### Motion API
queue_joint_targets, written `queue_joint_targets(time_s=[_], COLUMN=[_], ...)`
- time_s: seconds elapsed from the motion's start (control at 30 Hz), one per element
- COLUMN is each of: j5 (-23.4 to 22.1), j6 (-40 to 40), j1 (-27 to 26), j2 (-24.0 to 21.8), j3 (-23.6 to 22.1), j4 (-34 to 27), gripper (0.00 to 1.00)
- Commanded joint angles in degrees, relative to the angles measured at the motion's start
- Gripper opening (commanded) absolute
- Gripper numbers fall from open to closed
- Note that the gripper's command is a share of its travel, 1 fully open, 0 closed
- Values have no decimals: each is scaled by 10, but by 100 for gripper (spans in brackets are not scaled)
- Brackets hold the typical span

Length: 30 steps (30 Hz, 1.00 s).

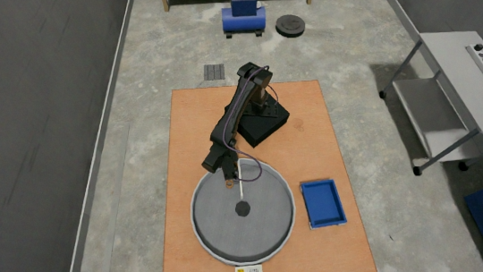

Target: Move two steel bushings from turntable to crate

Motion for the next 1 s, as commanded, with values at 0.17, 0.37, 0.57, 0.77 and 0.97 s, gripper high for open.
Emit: queue_joint_targets(time_s=[0.17,0.37,0.57,0.77,0.97], j5=[-7,-7,-7,-7,-7], j6=[-4,1,1,1,1], j1=[-6,0,0,0,0], j2=[-24,-19,-19,-19,-19], j3=[15,21,21,21,21], j4=[2,-5,-4,-4,-4], gripper=[13,13,13,13,13])
